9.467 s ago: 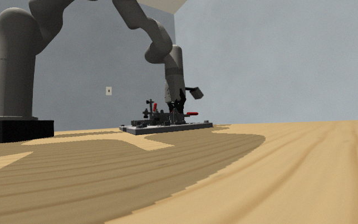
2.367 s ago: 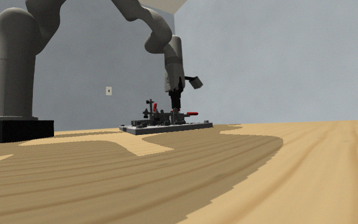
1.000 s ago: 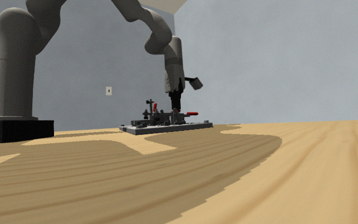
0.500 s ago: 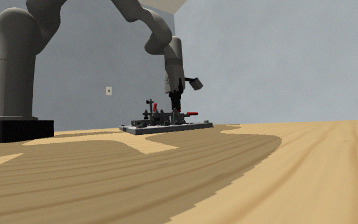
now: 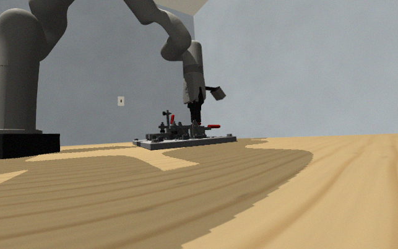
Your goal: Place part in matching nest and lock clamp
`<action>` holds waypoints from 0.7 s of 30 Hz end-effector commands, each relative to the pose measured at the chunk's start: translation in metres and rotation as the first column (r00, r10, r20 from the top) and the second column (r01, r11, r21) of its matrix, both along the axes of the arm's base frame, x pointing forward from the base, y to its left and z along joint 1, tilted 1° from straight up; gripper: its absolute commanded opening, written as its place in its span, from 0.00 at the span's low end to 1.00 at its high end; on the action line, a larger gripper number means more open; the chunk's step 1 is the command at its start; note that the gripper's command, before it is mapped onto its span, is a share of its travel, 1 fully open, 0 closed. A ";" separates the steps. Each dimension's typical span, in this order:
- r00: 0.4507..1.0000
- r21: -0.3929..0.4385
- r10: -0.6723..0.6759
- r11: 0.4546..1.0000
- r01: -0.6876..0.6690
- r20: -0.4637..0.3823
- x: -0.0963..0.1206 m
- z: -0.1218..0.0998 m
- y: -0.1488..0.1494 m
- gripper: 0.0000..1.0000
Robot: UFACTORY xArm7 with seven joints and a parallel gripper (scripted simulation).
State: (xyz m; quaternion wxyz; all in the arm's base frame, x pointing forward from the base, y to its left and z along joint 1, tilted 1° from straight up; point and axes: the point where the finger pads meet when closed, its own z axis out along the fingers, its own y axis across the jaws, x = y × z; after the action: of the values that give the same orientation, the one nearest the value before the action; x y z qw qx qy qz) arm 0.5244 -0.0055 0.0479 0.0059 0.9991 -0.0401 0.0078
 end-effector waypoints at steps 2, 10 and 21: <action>1.000 0.000 0.000 1.000 0.000 0.005 0.002 0.000 0.000 0.00; 1.000 0.000 0.000 1.000 0.000 0.005 0.002 0.000 0.000 0.00; 1.000 0.000 0.000 1.000 0.000 0.005 0.002 -0.001 0.000 0.00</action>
State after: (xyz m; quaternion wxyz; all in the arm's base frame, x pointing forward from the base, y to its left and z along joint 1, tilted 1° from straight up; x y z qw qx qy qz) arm 0.5245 -0.0056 0.0458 0.0059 0.9991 -0.0401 0.0078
